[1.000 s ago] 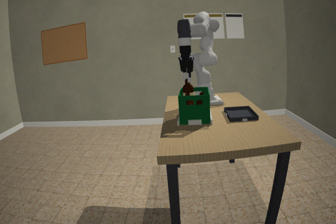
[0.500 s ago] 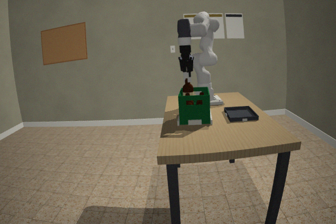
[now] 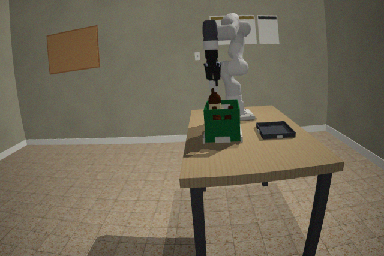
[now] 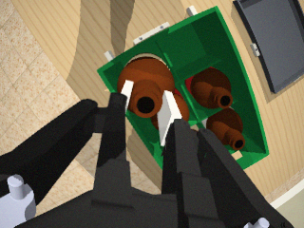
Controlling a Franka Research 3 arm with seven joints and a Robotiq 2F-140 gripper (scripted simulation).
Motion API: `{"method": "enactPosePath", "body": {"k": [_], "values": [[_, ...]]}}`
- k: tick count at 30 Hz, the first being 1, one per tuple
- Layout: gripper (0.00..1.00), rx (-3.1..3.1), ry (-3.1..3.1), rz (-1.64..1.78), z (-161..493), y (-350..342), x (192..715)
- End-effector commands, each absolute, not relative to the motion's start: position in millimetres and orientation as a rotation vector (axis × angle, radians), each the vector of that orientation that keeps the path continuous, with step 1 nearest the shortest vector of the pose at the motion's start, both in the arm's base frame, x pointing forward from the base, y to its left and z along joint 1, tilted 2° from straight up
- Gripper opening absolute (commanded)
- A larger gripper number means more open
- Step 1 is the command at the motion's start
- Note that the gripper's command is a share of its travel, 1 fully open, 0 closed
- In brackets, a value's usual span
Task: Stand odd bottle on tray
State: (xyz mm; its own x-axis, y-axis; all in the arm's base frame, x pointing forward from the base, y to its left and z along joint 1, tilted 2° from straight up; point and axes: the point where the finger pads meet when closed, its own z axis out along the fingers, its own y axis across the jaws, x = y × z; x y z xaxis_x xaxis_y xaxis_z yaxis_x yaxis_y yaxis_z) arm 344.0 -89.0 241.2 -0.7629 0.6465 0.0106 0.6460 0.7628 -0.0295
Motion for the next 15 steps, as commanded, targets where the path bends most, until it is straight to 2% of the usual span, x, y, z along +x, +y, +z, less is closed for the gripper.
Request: {"method": "enactPosePath", "body": {"k": [1, 15], "values": [[0.10, -1.068, -2.935, 0.042, 248, -91, 344], [0.10, -1.068, -2.935, 0.042, 262, -90, 344]]}}
